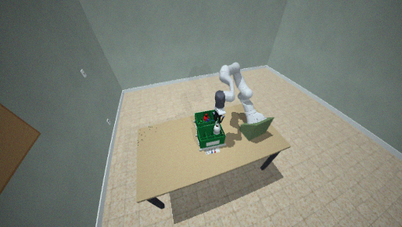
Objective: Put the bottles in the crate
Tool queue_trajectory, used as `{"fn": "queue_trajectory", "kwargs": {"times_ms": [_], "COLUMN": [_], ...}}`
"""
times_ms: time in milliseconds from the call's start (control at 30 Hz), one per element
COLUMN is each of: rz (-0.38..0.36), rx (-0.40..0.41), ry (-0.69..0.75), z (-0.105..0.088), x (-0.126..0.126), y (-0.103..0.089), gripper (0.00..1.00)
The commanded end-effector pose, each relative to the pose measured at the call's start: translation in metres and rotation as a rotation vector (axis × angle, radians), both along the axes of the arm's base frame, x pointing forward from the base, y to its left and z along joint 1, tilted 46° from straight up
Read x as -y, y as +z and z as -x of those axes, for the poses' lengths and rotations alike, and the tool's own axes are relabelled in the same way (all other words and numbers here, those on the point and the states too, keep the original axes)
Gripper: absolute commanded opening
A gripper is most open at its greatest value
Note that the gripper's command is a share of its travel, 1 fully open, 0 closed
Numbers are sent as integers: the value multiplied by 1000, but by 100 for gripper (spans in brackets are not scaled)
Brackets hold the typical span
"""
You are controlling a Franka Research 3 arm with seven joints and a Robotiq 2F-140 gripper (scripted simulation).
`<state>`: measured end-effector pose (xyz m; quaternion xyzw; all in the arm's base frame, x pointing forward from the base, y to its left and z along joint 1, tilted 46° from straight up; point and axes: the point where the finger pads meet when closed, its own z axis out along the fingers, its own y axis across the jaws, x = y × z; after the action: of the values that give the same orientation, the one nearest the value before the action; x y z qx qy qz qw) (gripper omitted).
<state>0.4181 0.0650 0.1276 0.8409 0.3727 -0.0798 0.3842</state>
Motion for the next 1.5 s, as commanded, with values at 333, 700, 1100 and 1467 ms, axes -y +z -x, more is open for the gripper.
{"fn": "queue_trajectory", "kwargs": {"times_ms": [333, 700, 1100, 1467], "rz": [-8, -8, -8, -8], "rx": [14, 14, 14, 14], "ry": [4, 4, 4, 4], "z": [-5, -7, -8, -10], "x": [5, 11, 18, 25], "y": [-8, -14, -21, -28], "gripper": [0, 0, 0, 0]}}
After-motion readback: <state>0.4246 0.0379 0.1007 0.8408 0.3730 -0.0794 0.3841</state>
